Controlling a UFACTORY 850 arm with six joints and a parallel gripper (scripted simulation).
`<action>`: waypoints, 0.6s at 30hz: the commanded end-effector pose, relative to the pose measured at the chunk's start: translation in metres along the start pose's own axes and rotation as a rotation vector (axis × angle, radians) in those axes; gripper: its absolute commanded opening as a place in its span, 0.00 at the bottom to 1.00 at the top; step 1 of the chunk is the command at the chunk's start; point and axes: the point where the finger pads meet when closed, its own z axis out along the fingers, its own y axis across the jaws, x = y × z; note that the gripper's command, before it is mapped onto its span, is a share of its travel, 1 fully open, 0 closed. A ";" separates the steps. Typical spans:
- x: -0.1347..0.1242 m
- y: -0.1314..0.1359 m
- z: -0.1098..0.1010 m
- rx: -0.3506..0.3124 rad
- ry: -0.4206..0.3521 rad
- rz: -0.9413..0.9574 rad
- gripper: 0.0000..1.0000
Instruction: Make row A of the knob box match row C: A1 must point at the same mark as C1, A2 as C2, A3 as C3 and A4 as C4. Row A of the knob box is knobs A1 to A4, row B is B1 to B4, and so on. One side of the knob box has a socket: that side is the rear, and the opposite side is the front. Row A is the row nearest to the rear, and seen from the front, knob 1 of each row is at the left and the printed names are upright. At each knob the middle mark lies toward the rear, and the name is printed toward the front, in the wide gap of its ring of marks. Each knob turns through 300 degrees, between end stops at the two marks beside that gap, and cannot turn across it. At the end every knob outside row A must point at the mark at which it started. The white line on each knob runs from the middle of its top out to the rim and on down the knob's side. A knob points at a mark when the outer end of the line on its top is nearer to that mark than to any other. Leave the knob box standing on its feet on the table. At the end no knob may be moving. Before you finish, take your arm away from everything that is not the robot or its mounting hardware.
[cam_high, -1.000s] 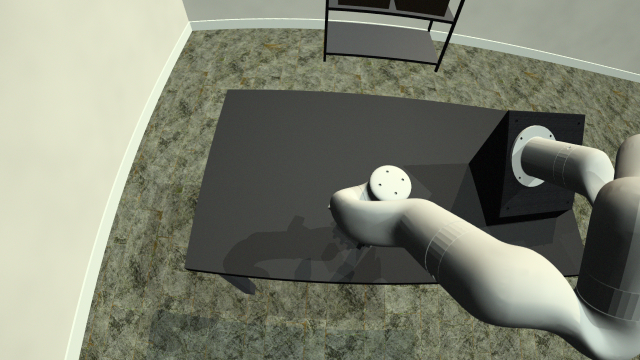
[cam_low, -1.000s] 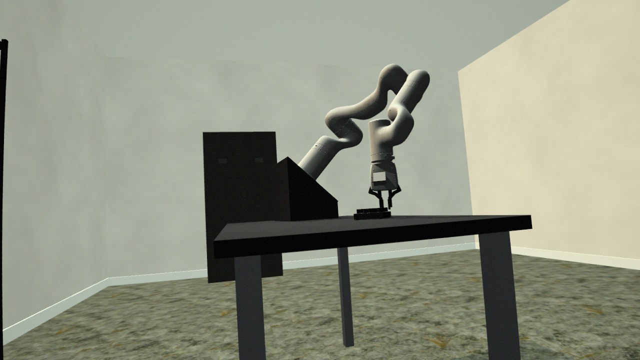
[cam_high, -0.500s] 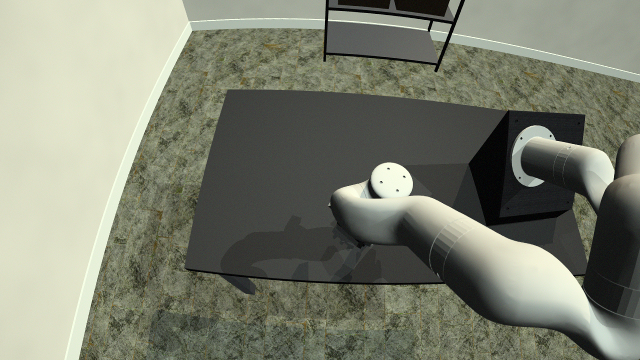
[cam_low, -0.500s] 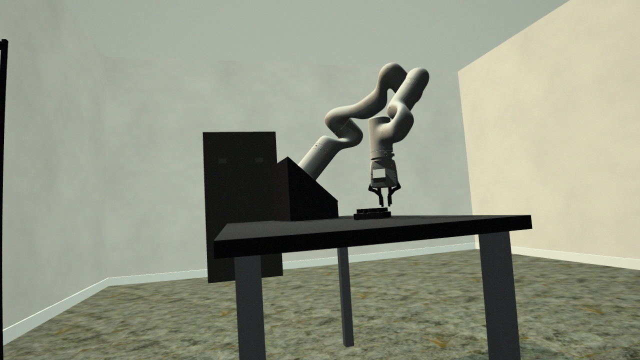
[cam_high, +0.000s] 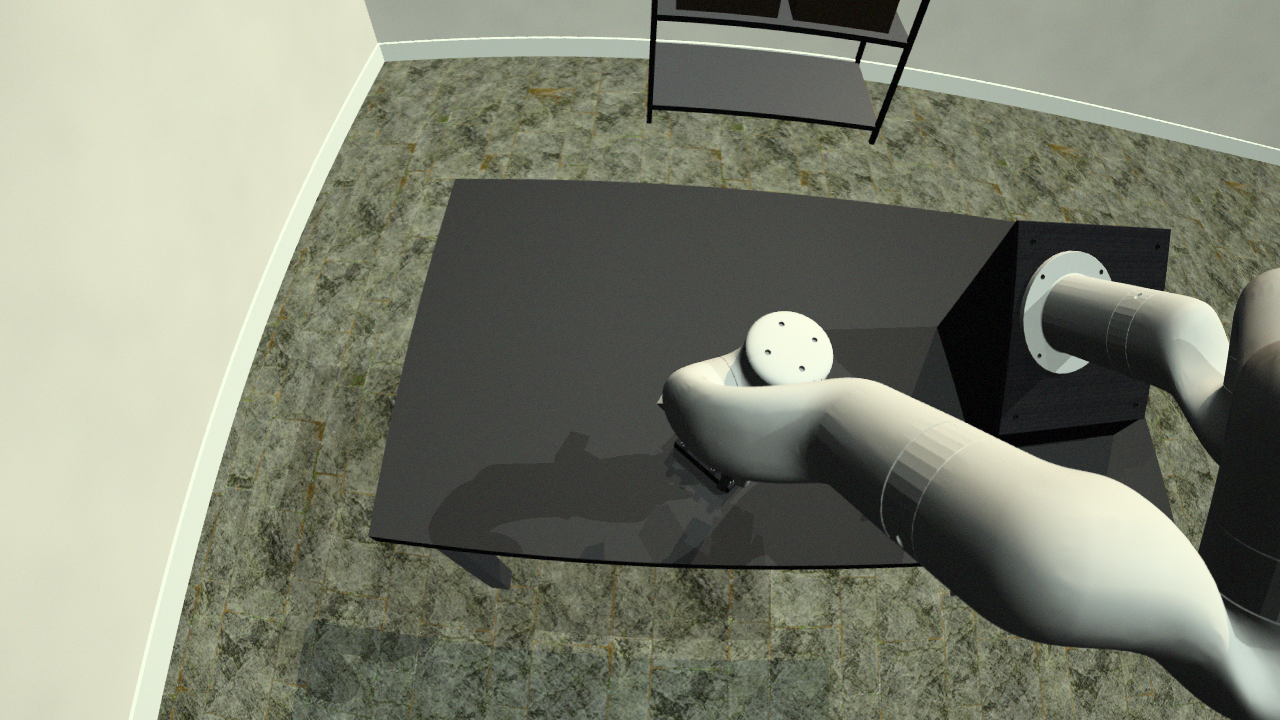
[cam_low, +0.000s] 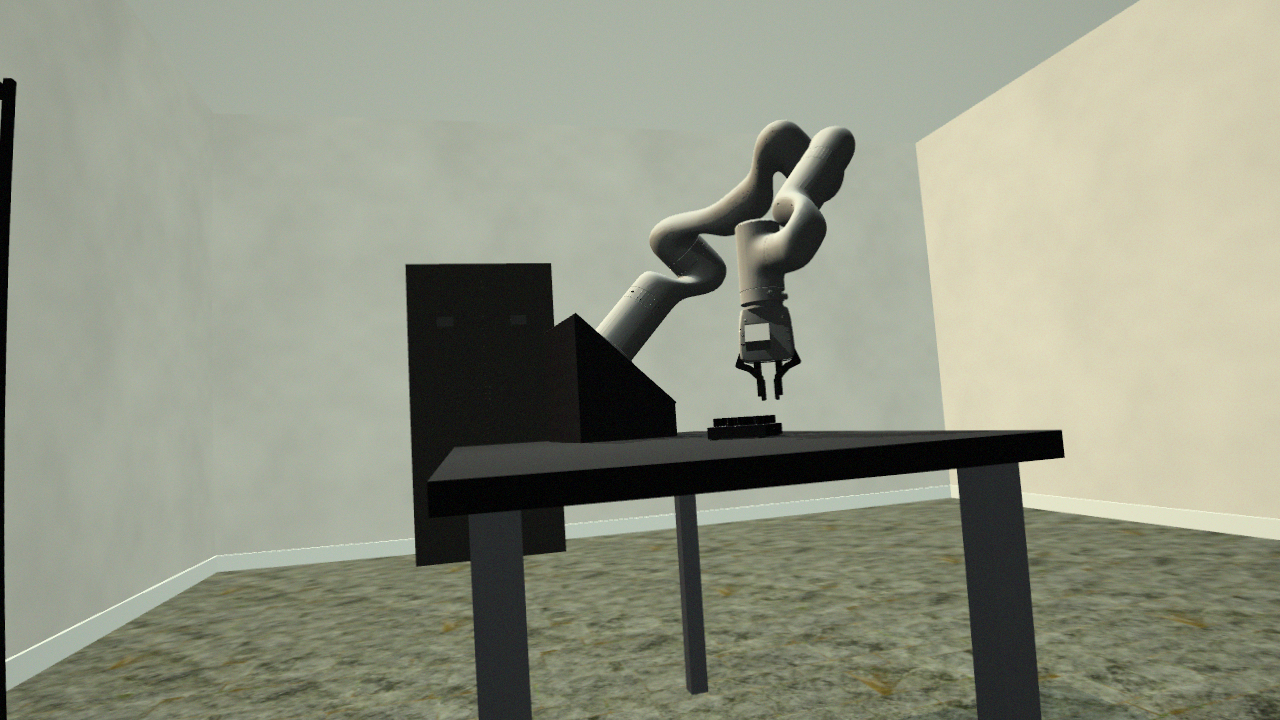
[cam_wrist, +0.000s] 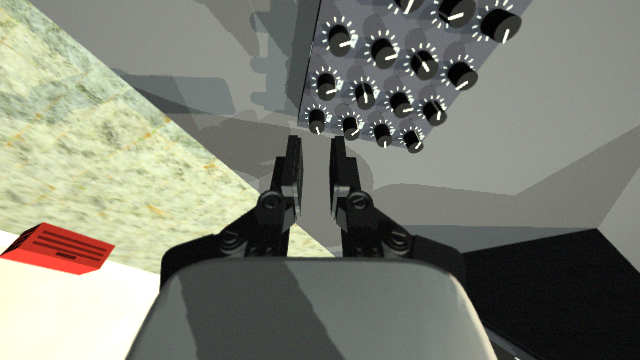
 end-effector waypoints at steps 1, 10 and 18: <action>0.001 -0.001 -0.001 0.001 0.001 0.000 0.19; 0.001 0.000 -0.001 0.001 0.001 0.003 0.19; 0.046 0.011 -0.018 0.001 0.002 0.242 0.19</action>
